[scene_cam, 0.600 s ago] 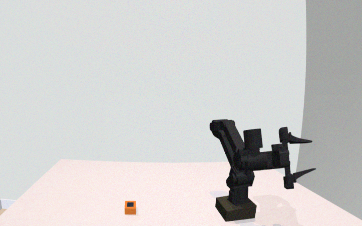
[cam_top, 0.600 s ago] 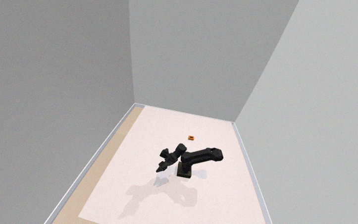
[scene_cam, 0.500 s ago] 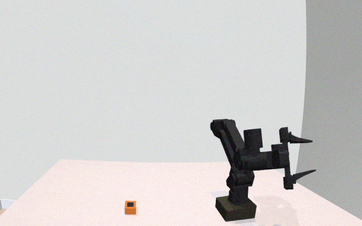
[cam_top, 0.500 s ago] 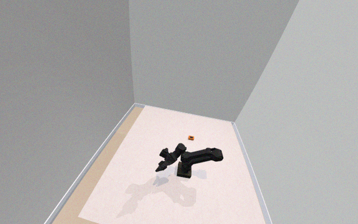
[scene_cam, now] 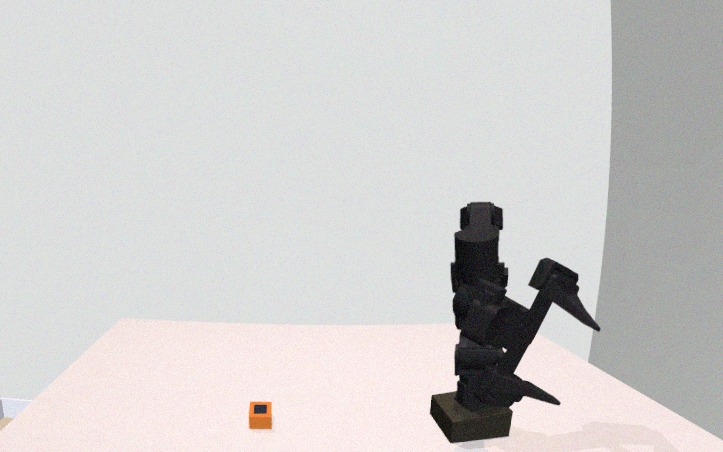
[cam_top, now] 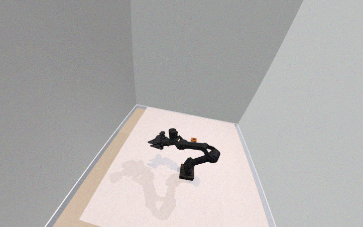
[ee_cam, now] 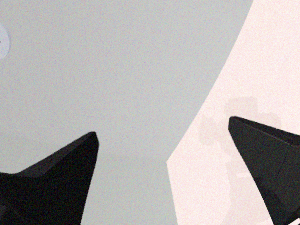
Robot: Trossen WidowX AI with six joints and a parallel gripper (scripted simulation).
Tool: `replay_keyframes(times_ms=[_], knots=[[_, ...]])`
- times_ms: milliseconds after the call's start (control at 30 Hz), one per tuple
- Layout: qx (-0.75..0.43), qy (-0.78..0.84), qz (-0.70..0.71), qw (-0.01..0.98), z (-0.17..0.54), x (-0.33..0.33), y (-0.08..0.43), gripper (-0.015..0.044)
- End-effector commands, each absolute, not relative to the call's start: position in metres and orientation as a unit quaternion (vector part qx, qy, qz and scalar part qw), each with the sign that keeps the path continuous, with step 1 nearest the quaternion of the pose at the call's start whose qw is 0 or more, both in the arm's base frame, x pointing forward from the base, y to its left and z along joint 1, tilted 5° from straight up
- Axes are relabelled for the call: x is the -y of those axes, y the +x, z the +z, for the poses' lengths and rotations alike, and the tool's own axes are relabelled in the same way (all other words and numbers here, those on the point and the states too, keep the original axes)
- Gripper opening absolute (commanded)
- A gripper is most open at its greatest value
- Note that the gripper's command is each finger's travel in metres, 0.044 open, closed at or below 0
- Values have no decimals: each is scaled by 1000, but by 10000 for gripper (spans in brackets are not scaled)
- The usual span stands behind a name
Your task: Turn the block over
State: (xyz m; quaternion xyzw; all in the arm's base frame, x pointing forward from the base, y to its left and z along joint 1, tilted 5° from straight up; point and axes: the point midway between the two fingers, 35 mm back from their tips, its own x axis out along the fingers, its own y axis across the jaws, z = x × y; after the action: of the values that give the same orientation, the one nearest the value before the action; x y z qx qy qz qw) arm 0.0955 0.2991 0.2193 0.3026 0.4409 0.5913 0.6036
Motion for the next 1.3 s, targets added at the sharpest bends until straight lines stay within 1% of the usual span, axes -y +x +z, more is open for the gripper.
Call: replay_keyframes(times_ms=[0, 167, 333, 433, 600, 800, 1000, 1067, 1267], knots=[[-431, 288, 500, 693, 211, -294, 169, 440], [-433, 254, 384, 775, 197, -262, 251, 440], [-452, 209, 264, 826, 180, -207, 319, 440], [-468, 178, 202, 841, 168, -165, 350, 440], [-501, 138, 123, 846, 152, -101, 379, 440], [-568, 90, 17, 818, 135, -2, 395, 440], [-653, 53, -60, 753, 122, 99, 378, 440], [-662, 50, -66, 745, 121, 108, 375, 440], [-663, 50, -66, 744, 118, 109, 375, 440]])
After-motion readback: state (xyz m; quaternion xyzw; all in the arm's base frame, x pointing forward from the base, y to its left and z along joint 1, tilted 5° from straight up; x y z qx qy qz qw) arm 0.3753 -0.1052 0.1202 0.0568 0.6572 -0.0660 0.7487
